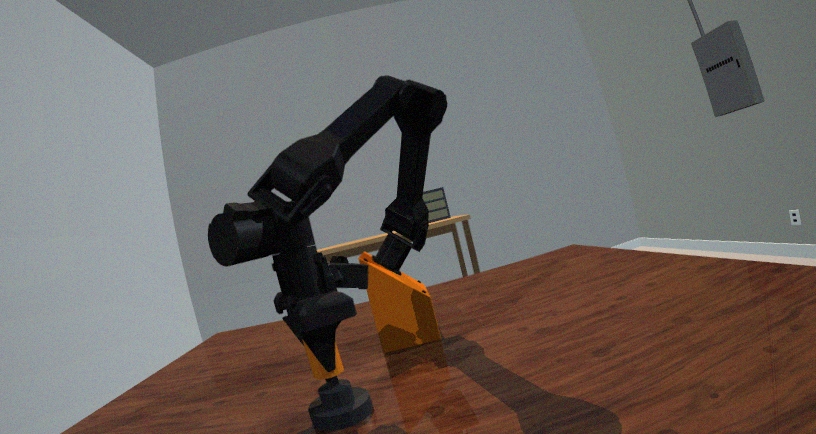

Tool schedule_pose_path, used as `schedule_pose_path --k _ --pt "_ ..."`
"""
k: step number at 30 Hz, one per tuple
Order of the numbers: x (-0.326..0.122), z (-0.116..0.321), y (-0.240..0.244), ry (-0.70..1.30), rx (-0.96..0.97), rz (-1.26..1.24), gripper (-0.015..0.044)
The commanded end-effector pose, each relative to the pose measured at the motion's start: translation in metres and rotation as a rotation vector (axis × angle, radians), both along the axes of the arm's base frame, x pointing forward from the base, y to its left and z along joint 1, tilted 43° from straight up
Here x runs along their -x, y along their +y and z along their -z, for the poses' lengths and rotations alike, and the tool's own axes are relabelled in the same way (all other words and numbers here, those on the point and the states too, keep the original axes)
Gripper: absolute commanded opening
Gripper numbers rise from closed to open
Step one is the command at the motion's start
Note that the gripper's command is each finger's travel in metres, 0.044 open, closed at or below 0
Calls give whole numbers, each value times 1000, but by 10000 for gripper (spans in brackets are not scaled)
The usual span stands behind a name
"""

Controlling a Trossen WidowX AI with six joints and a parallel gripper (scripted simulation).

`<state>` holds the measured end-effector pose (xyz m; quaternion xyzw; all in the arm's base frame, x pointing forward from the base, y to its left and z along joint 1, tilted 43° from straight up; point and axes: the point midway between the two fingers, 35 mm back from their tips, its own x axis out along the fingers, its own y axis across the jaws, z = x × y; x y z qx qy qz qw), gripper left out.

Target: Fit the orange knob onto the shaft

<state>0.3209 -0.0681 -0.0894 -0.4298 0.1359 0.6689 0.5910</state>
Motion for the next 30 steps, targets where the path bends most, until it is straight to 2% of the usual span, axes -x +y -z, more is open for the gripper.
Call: schedule_pose_path --k 1,30 --pt "1 1 0 -44 7 -48 0" --pt "-1 -1 -1 -81 10 -89 0"
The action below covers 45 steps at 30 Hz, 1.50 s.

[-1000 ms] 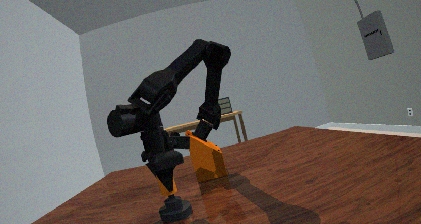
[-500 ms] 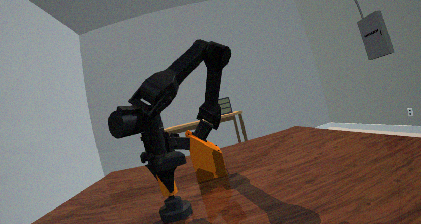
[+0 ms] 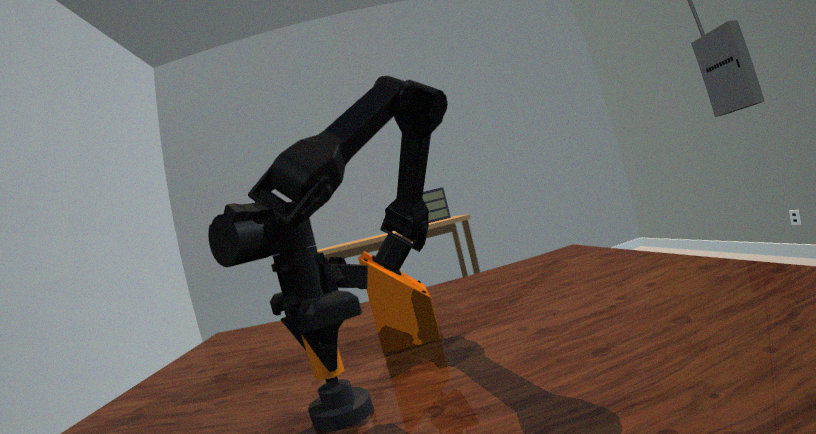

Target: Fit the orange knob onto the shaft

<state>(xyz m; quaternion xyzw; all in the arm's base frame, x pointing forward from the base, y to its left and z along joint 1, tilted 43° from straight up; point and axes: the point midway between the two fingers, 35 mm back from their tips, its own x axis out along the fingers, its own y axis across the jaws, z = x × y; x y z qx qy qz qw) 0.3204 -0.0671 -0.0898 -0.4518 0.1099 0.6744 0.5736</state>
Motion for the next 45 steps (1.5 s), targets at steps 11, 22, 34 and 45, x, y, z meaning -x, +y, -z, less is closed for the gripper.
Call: schedule_pose_path --k 11,22,34,45 --pt "1 1 1 -135 16 -144 0" --pt "0 2 1 -135 16 -144 0" --pt "-1 0 -1 -135 16 -144 0" --pt "-1 -1 -2 70 -4 79 0"
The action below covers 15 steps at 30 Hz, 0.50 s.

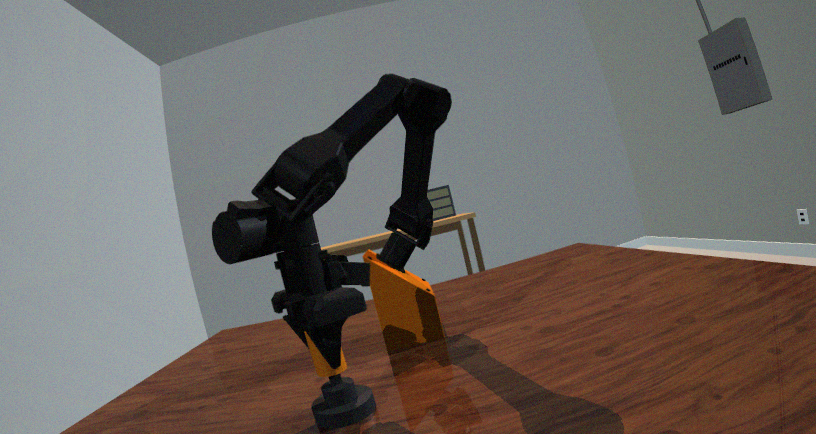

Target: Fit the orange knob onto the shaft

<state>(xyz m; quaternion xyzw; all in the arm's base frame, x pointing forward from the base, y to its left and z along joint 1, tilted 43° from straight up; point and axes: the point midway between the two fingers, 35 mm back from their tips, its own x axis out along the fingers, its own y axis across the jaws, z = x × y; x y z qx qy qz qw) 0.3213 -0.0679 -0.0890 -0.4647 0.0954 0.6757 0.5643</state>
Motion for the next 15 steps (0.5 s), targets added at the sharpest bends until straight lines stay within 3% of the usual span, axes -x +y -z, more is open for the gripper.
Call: schedule_pose_path --k 1,15 --pt "0 0 -1 140 -12 153 0" --pt "3 3 2 768 -76 840 0"
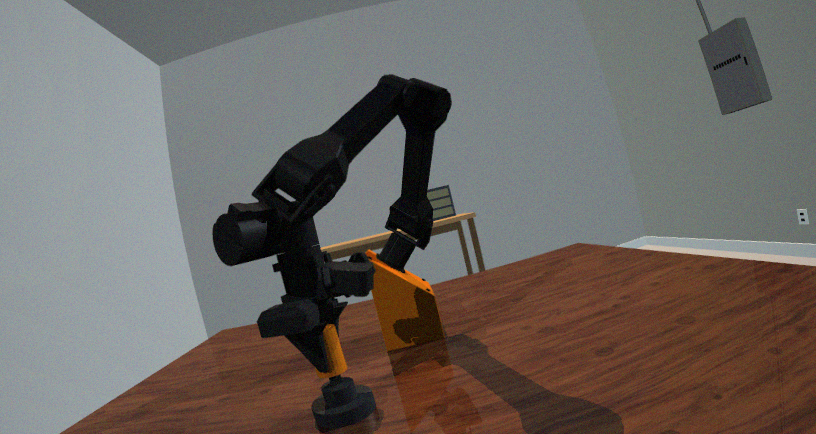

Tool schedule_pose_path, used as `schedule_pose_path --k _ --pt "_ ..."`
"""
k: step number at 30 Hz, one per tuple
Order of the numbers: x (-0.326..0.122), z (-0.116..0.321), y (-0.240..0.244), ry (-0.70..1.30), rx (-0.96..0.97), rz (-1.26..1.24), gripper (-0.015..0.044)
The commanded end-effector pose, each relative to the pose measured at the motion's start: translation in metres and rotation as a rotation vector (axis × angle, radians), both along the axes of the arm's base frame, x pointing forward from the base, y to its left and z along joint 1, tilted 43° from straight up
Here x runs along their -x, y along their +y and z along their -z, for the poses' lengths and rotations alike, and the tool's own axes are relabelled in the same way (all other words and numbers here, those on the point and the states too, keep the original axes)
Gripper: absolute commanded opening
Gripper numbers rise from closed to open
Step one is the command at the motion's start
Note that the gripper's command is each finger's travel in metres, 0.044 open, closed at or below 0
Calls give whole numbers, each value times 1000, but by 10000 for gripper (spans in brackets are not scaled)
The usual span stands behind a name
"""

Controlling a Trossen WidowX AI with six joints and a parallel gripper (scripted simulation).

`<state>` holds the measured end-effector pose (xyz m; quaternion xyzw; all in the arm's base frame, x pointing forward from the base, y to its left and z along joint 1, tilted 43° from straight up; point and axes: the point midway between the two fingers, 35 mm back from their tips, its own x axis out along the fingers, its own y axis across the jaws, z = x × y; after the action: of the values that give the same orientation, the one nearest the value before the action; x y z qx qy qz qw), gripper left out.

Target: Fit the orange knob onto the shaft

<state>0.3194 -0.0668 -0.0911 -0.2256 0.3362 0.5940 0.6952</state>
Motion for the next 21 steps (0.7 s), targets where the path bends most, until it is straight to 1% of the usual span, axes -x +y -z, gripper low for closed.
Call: schedule_pose_path --k 1,17,21 --pt "1 1 1 310 -29 339 0" --pt "-2 -4 -1 1051 -105 1150 0" --pt "-3 -5 -2 1082 -108 1184 0"
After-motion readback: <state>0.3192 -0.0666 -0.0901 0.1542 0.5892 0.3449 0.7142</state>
